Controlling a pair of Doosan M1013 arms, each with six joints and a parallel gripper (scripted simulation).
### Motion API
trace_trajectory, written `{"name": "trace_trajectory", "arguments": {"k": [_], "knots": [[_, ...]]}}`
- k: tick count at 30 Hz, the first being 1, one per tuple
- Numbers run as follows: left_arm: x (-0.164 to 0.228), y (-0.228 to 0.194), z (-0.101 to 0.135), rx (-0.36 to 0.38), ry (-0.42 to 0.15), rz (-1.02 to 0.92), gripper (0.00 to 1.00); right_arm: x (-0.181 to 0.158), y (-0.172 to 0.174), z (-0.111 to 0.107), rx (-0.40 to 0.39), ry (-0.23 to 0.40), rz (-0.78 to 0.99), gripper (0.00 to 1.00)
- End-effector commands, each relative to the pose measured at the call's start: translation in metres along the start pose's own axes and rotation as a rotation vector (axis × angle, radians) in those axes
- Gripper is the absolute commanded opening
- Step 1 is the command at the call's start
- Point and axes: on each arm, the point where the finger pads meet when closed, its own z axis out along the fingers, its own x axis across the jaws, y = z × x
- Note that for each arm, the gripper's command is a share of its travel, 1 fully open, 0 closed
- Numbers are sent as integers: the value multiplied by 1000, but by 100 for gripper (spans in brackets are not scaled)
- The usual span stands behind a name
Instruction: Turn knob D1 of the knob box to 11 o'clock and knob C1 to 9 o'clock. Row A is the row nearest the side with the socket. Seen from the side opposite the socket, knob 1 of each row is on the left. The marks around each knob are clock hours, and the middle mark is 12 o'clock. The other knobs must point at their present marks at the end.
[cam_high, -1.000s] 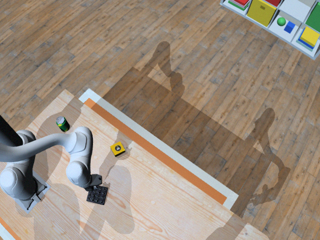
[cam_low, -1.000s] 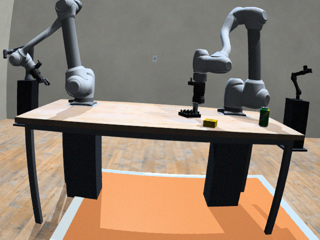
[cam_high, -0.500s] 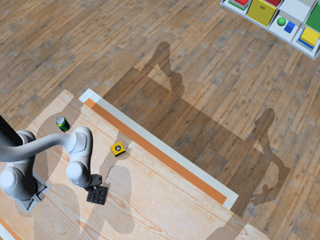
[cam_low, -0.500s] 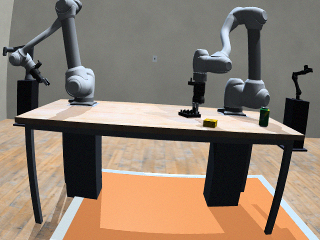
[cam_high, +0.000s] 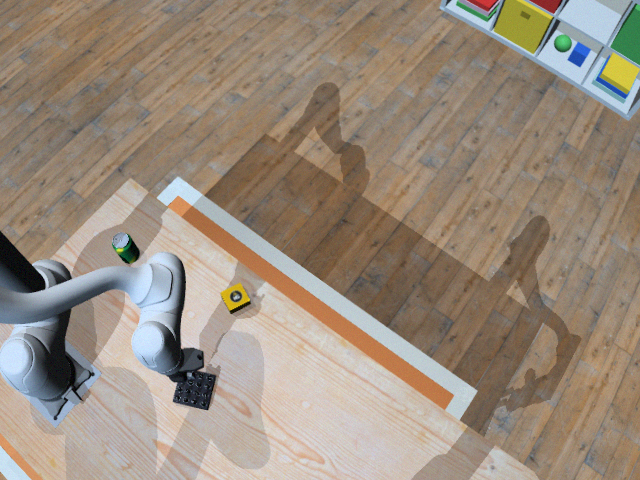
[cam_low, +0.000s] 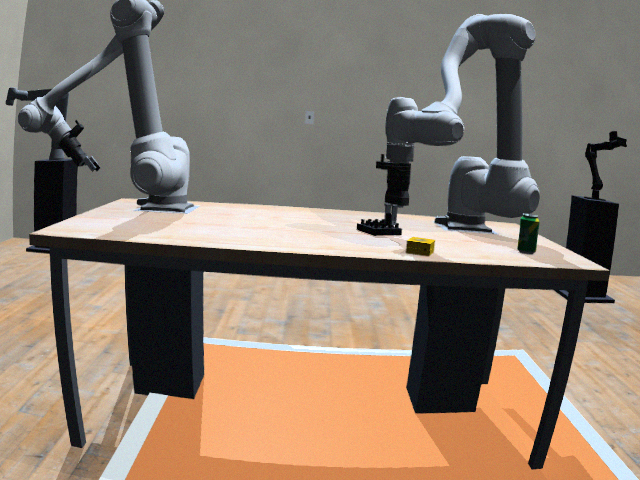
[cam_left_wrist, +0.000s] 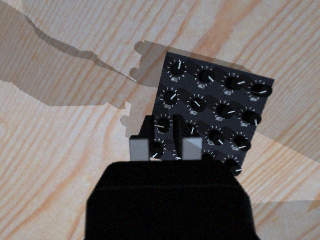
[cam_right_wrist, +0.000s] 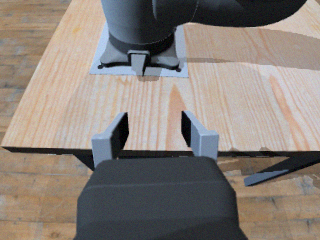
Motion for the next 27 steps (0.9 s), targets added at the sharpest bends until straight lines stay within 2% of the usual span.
{"name": "trace_trajectory", "arguments": {"k": [1, 6, 15, 21, 27], "knots": [[0, -1, -12, 1, 0, 0, 46, 0, 0, 0, -1, 0, 0, 100], [0, -1, -32, 1, 0, 0, 46, 0, 0, 0, -1, 0, 0, 100], [0, 0, -35, 1, 0, 3, 46, 0, 0, 0, -1, 0, 0, 100], [-6, 23, -53, 1, -1, 202, 46, 0, 0, 0, -1, 0, 0, 100], [-7, 25, -54, 1, -1, 218, 46, 0, 0, 0, -1, 0, 0, 100]]}}
